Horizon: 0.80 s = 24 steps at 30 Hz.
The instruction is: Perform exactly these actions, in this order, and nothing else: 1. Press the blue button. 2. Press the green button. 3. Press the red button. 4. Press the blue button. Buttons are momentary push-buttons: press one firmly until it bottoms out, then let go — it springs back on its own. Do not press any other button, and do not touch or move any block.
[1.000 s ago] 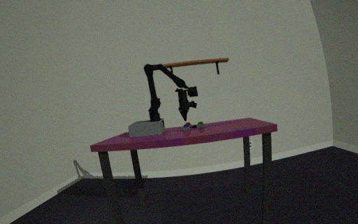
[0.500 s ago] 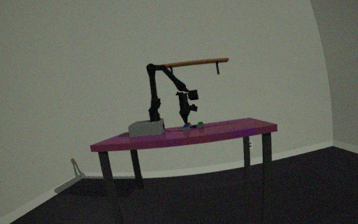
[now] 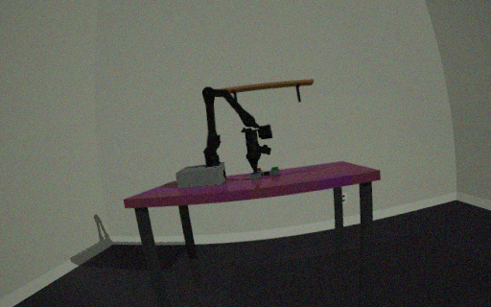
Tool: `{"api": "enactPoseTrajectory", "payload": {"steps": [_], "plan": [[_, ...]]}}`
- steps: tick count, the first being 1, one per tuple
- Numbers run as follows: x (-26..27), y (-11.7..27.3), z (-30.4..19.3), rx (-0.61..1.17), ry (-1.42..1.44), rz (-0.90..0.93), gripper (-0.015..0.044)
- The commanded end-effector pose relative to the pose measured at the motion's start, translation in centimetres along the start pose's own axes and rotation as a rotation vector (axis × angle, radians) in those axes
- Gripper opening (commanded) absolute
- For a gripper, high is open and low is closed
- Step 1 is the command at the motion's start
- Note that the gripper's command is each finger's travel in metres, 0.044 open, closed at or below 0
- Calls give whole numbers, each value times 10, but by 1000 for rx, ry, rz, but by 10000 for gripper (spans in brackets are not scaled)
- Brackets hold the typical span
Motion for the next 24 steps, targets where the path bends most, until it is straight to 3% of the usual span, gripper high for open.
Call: {"api": "enactPoseTrajectory", "payload": {"steps": [1, 7, 11, 14, 17, 24], "plan": [[0, -1, -2, 5, 5, -3, 20], [0, -1, -2, 5, 5, -3, 20], [0, 31, -1, 5, 5, -3, 20], [0, 33, -1, 5, 5, -3, 20], [16, 41, 12, 3, 5, 0, 99], [113, 74, 52, -1, 5, 11, 283]]}}
Point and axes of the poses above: the point midway between the two fingers, 35 mm back from their tips, its own y axis back along the fingers, its own x axis across the jaws, z = x × y, the point moved 2 cm from there along y, back along the fingers, and after that the axes turned 5 degrees about y, right-handed, at the moved point
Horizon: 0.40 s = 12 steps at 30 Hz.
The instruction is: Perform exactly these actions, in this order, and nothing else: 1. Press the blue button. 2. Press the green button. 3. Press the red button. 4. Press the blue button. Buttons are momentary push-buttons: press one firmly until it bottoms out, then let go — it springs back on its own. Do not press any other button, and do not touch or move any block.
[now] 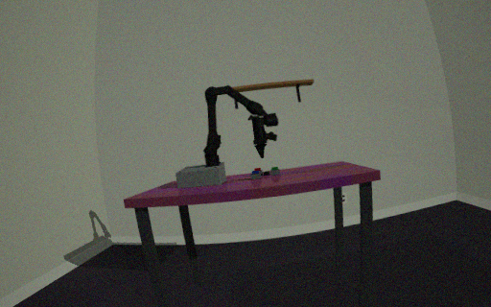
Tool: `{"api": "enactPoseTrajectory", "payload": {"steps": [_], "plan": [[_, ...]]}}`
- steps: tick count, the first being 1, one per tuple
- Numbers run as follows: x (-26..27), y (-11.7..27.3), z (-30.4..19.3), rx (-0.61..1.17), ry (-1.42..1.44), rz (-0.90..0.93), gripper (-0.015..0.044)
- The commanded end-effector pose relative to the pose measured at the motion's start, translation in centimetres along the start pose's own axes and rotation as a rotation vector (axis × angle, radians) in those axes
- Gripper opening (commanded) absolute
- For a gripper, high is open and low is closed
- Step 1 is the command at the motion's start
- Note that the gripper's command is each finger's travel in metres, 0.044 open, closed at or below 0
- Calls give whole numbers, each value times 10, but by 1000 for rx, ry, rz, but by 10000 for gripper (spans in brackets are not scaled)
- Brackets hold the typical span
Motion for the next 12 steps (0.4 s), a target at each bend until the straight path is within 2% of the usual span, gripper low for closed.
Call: {"api": "enactPoseTrajectory", "payload": {"steps": [1, 5, 12], "plan": [[54, 15, 9, 7, 3, 9, 309], [119, 31, 6, 9, 3, 11, 400], [130, 33, 3, 9, 3, 11, 400]]}}
Point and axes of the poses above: the point midway between the two fingers, 35 mm back from their tips, its own y axis back along the fingers, its own x axis across the jaws, z = x × y, the point moved 2 cm from there along y, back along the fingers, and after that the axes turned 5 degrees about y, right-handed, at the moved point
